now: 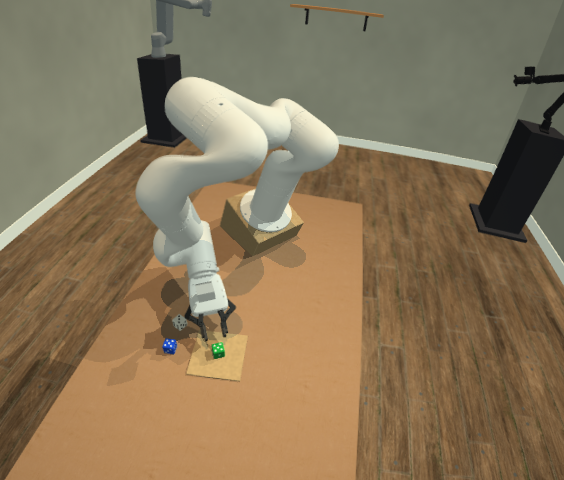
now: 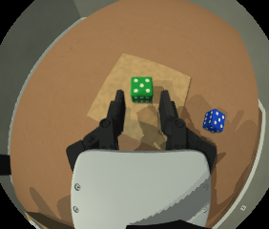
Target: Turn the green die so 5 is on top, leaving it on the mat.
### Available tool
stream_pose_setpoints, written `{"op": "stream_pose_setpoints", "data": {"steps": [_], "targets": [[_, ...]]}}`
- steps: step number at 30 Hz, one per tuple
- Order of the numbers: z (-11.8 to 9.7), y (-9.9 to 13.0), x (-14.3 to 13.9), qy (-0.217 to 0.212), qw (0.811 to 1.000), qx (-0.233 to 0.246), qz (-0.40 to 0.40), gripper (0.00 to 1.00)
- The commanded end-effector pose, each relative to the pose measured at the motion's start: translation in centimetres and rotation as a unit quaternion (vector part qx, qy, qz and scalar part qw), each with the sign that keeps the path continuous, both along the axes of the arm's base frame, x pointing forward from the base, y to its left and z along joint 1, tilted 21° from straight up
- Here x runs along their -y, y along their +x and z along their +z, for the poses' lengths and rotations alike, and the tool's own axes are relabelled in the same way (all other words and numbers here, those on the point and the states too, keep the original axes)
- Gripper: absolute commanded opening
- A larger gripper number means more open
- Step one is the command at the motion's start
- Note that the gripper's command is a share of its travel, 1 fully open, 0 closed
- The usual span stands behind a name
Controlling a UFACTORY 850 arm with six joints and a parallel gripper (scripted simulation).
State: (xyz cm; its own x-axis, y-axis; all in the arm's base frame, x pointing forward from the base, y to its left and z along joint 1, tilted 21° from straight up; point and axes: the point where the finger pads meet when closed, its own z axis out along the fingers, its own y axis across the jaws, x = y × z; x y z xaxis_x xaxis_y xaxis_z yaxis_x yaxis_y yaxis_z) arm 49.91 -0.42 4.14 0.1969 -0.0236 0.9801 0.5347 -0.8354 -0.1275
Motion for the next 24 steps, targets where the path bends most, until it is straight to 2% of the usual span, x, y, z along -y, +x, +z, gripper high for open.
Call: {"op": "stream_pose_setpoints", "data": {"steps": [1, 7, 18, 24], "targets": [[0.1, 0.0, 0.1, 0.000, 1.000, 0.001, 0.000, 0.47], [0.9, -0.2, 0.3, 0.000, 1.000, 0.001, 0.000, 0.47], [5.1, -1.2, 1.6, 0.000, 1.000, 0.001, 0.000, 0.47], [5.6, -1.3, 1.7, 0.000, 1.000, 0.001, 0.000, 0.47]]}}
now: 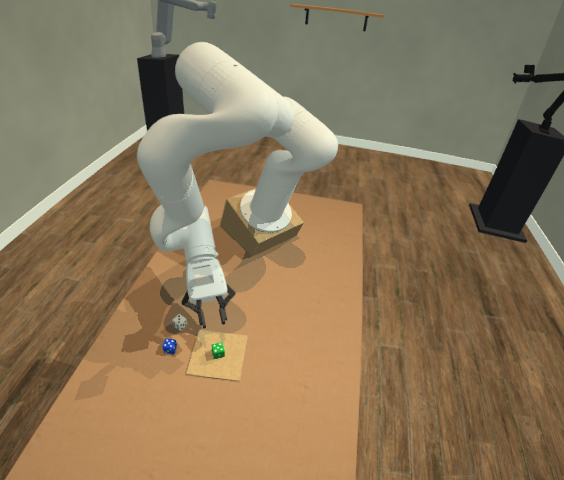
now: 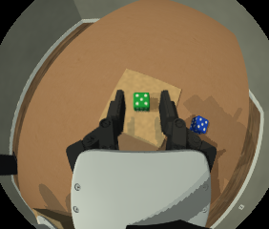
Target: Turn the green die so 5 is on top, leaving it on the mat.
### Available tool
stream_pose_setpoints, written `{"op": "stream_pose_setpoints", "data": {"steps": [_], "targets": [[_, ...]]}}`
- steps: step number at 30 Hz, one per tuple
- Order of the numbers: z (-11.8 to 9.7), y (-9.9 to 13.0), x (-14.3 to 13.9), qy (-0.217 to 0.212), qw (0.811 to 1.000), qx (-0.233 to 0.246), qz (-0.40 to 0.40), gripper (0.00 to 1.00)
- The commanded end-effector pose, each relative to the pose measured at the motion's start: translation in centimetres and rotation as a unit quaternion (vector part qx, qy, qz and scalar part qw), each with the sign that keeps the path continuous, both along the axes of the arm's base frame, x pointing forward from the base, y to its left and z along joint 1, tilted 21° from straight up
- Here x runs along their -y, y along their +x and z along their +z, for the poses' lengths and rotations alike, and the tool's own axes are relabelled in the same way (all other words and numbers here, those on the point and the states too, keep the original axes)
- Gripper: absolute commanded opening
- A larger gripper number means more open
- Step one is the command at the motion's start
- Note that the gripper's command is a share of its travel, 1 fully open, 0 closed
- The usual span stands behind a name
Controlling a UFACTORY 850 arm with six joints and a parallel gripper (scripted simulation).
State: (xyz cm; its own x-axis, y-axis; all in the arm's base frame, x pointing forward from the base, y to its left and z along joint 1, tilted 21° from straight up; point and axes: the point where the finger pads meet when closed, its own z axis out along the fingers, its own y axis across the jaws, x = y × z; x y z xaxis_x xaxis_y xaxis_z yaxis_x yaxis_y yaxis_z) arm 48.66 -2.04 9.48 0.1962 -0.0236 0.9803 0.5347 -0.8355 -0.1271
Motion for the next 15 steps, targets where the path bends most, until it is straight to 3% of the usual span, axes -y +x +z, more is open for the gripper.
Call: {"op": "stream_pose_setpoints", "data": {"steps": [1, 7, 13, 15], "targets": [[0.34, -0.05, 0.12, 0.000, 1.000, 0.000, 0.000, 0.47], [0.41, 0.04, 0.06, -0.005, 1.000, -0.008, 0.002, 0.47], [0.98, 0.51, -0.18, -0.043, 0.997, -0.067, 0.011, 0.47], [0.98, 0.51, -0.18, -0.043, 0.997, -0.067, 0.011, 0.47]]}}
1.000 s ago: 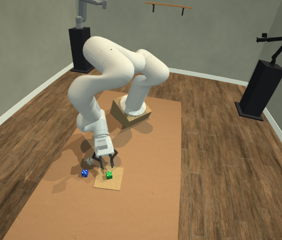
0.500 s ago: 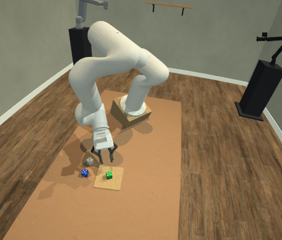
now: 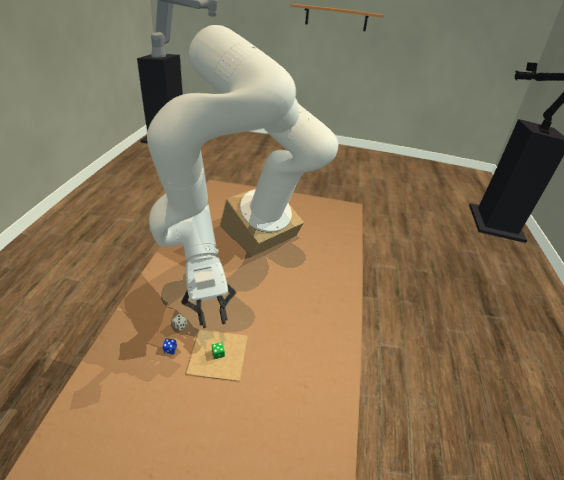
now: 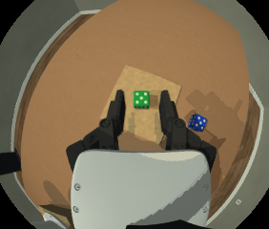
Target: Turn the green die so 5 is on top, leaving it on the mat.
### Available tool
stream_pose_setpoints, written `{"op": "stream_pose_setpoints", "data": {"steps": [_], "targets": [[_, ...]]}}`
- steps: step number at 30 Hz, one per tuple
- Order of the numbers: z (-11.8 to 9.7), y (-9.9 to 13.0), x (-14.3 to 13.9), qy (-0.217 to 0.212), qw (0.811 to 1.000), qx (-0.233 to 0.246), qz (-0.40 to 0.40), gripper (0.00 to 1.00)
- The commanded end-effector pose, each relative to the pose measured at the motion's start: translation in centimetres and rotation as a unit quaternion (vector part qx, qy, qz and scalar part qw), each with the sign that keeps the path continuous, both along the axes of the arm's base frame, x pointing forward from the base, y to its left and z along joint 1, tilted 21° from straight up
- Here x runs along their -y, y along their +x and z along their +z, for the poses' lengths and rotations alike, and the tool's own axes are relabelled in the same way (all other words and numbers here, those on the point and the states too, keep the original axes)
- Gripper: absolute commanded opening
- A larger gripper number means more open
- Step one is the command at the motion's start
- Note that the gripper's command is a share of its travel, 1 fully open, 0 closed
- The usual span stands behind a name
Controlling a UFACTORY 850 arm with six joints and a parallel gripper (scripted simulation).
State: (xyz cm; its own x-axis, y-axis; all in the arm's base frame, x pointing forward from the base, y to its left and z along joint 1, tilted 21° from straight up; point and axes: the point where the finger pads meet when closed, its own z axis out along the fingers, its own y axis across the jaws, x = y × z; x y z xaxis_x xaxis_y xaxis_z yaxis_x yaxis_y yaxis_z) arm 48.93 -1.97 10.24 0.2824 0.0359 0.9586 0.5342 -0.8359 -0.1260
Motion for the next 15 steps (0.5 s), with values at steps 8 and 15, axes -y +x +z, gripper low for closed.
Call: {"op": "stream_pose_setpoints", "data": {"steps": [8, 15], "targets": [[1.4, 1.1, -0.5, -0.089, 0.986, -0.140, 0.021, 0.47], [2.1, 1.7, -0.8, -0.135, 0.967, -0.214, 0.032, 0.47]]}}
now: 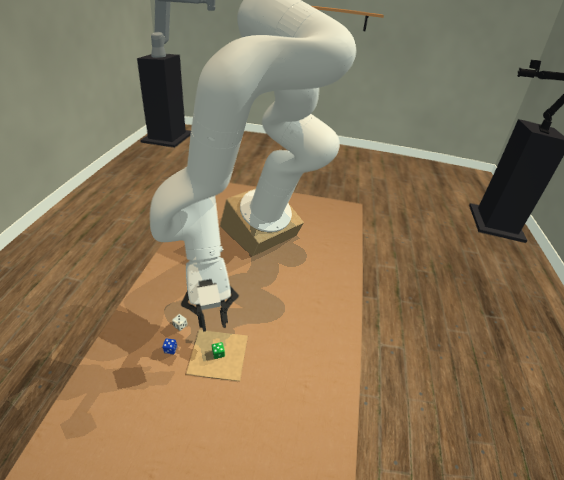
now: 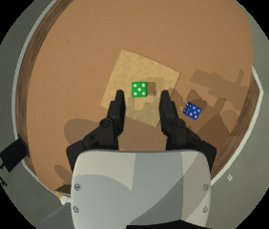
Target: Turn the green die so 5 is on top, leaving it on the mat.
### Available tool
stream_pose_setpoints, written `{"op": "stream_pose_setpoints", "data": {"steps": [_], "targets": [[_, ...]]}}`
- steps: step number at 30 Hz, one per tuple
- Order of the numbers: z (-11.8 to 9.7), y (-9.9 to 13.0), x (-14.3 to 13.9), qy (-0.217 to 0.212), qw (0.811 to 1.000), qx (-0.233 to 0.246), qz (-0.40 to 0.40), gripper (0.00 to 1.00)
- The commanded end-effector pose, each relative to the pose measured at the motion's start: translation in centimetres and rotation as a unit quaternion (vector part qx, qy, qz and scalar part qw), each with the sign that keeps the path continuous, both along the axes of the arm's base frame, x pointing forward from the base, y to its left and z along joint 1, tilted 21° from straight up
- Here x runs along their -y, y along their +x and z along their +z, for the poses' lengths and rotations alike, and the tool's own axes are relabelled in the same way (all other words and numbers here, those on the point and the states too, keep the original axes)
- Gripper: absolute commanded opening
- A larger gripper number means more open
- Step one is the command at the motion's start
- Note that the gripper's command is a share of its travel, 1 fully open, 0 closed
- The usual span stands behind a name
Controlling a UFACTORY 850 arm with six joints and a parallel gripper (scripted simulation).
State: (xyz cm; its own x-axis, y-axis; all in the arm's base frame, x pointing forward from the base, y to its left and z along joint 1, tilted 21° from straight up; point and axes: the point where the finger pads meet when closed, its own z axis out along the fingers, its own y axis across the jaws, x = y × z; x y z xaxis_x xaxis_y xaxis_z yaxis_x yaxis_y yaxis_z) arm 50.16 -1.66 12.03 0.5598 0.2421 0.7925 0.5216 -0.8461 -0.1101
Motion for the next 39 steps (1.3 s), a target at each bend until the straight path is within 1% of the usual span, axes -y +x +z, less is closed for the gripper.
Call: {"op": "stream_pose_setpoints", "data": {"steps": [1, 2, 4, 6, 7, 11, 12, 13, 17, 19, 25, 31, 32, 39], "targets": [[0.3, 0.5, -0.5, -0.026, 0.998, -0.059, 0.016, 0.47], [0.3, 0.5, -0.5, -0.026, 0.998, -0.059, 0.016, 0.47], [0.7, 0.8, -0.8, -0.053, 0.993, -0.107, 0.025, 0.47], [0.8, 1.0, -0.9, -0.067, 0.989, -0.127, 0.027, 0.47], [0.9, 1.0, -0.9, -0.067, 0.989, -0.127, 0.027, 0.47], [1.4, 1.4, -1.1, -0.100, 0.978, -0.181, 0.035, 0.47], [1.4, 1.4, -1.1, -0.100, 0.978, -0.181, 0.035, 0.47], [1.5, 1.6, -1.0, -0.109, 0.975, -0.191, 0.035, 0.47], [1.7, 1.6, -1.3, -0.124, 0.966, -0.222, 0.042, 0.47], [1.7, 1.6, -1.3, -0.124, 0.966, -0.222, 0.042, 0.47], [1.9, 1.9, -1.2, -0.142, 0.958, -0.244, 0.042, 0.47], [2.0, 2.0, -1.2, -0.147, 0.957, -0.247, 0.042, 0.47], [2.0, 2.0, -1.2, -0.147, 0.957, -0.247, 0.042, 1.00], [2.0, 2.0, -1.2, -0.147, 0.957, -0.247, 0.042, 1.00]]}}
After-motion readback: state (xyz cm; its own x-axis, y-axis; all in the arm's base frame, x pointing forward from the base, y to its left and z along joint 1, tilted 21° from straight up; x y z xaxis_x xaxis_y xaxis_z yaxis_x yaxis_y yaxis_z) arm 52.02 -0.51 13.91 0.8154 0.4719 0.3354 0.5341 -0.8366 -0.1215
